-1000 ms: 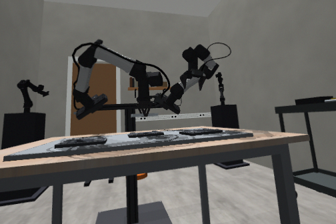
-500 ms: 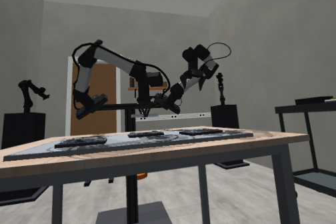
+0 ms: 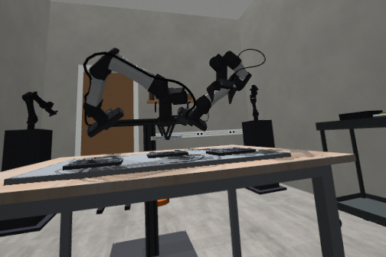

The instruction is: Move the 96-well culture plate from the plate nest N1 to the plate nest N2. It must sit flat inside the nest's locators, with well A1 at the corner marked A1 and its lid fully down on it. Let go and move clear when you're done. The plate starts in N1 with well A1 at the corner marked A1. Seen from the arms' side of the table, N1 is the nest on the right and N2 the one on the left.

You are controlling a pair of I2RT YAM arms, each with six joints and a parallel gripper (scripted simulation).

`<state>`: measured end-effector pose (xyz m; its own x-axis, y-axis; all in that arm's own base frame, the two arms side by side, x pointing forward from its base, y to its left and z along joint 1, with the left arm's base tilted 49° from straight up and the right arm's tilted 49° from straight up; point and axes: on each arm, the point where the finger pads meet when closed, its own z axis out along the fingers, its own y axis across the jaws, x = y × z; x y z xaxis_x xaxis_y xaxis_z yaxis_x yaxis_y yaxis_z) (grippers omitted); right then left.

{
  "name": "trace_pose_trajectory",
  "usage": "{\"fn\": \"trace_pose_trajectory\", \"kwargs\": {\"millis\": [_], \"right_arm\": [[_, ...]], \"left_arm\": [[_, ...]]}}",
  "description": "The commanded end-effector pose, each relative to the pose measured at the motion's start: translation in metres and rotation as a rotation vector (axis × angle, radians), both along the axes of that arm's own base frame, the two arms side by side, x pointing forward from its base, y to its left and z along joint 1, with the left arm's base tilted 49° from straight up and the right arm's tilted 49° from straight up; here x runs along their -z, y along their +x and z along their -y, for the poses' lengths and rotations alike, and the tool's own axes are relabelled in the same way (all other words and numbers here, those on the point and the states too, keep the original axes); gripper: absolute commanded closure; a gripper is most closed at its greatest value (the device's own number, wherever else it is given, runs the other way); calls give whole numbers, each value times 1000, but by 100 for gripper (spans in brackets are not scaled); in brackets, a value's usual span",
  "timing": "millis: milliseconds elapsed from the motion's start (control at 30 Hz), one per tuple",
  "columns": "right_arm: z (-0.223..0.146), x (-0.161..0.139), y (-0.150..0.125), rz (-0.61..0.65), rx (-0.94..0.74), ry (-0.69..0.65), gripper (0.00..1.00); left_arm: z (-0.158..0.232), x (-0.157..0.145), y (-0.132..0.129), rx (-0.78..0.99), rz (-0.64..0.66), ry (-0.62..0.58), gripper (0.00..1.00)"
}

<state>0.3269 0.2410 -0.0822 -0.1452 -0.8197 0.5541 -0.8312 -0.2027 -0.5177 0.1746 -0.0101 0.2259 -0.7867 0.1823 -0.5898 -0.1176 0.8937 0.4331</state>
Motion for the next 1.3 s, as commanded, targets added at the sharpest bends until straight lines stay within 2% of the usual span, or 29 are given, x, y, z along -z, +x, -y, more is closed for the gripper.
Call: {"fn": "trace_pose_trajectory", "kwargs": {"millis": [0, 333, 367, 433, 833, 900, 933, 967, 1267], "right_arm": [[10, 11, 8, -2, 3, -18, 100], [17, 20, 16, -1, 3, -17, 100], [2, 19, 11, 6, -33, -7, 100], [20, 23, 19, -2, 3, -18, 100], [29, 35, 30, -1, 4, -15, 100], [29, 35, 30, -1, 4, -15, 100], [5, 33, 21, 9, -53, -4, 100], [4, 30, 22, 15, -53, 4, 100], [14, 26, 27, 9, -19, 9, 100]], "left_arm": [[0, 4, -2, -80, -30, 101, 0], [0, 4, -2, -80, -30, 101, 0], [0, 4, -2, -80, -30, 101, 0], [0, 4, -2, -80, -30, 101, 0], [0, 4, -2, -80, -30, 101, 0], [0, 4, -2, -80, -30, 101, 0], [0, 4, -2, -80, -30, 101, 0], [0, 4, -2, -80, -30, 101, 0], [0, 4, -2, -80, -30, 101, 0]]}}
